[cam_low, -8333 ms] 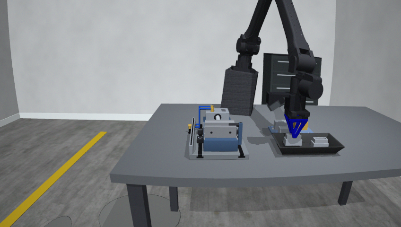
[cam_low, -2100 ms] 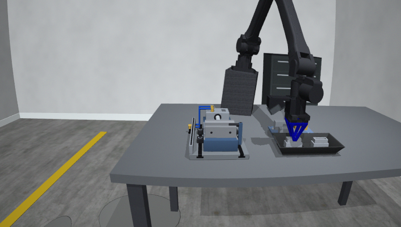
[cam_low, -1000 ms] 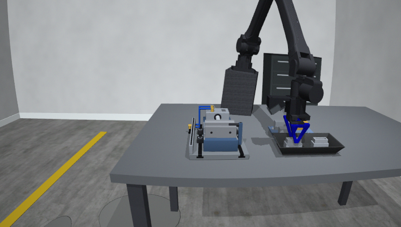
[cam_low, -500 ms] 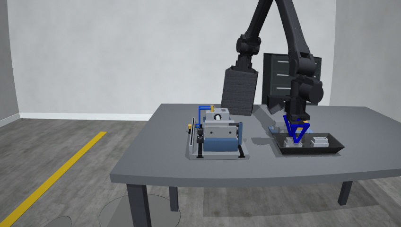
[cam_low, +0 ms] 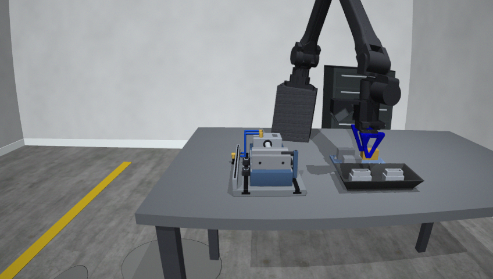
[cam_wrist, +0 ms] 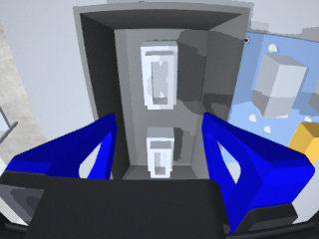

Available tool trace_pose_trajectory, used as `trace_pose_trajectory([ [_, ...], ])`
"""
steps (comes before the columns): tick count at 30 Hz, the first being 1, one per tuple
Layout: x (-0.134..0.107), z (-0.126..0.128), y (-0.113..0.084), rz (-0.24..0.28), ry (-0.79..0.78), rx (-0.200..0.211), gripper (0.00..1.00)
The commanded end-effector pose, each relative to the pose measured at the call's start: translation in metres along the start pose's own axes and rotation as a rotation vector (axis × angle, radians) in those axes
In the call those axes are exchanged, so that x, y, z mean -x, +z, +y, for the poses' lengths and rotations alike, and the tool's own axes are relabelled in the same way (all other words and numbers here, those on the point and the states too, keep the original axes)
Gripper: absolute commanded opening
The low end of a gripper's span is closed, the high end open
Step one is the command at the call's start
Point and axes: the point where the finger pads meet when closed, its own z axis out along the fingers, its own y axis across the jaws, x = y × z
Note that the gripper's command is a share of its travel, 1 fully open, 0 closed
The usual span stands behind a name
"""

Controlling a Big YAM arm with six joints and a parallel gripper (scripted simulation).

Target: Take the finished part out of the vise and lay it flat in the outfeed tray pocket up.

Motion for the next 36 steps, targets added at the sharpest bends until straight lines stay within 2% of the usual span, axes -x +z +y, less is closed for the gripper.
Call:
trace_pose_trajectory([
  [1,0.005,0.013,-0.033,0.005,0.003,0.032,0.64],
  [6,0.001,0.028,-0.073,0.013,0.0,0.065,0.64],
  [13,0.001,0.027,-0.108,0.013,-0.001,0.067,0.64],
  [16,0.0,0.025,-0.105,0.011,0.001,0.056,0.64],
  [18,0.003,0.019,-0.11,0.009,0.002,0.05,0.64],
  [22,0.001,0.027,-0.123,0.013,0.002,0.068,0.64],
  [26,0.002,0.026,-0.116,0.011,0.003,0.059,0.64],
  [27,0.001,0.026,-0.115,0.011,0.002,0.057,0.0],
  [36,0.001,0.026,-0.115,0.011,0.002,0.057,0.0],
])
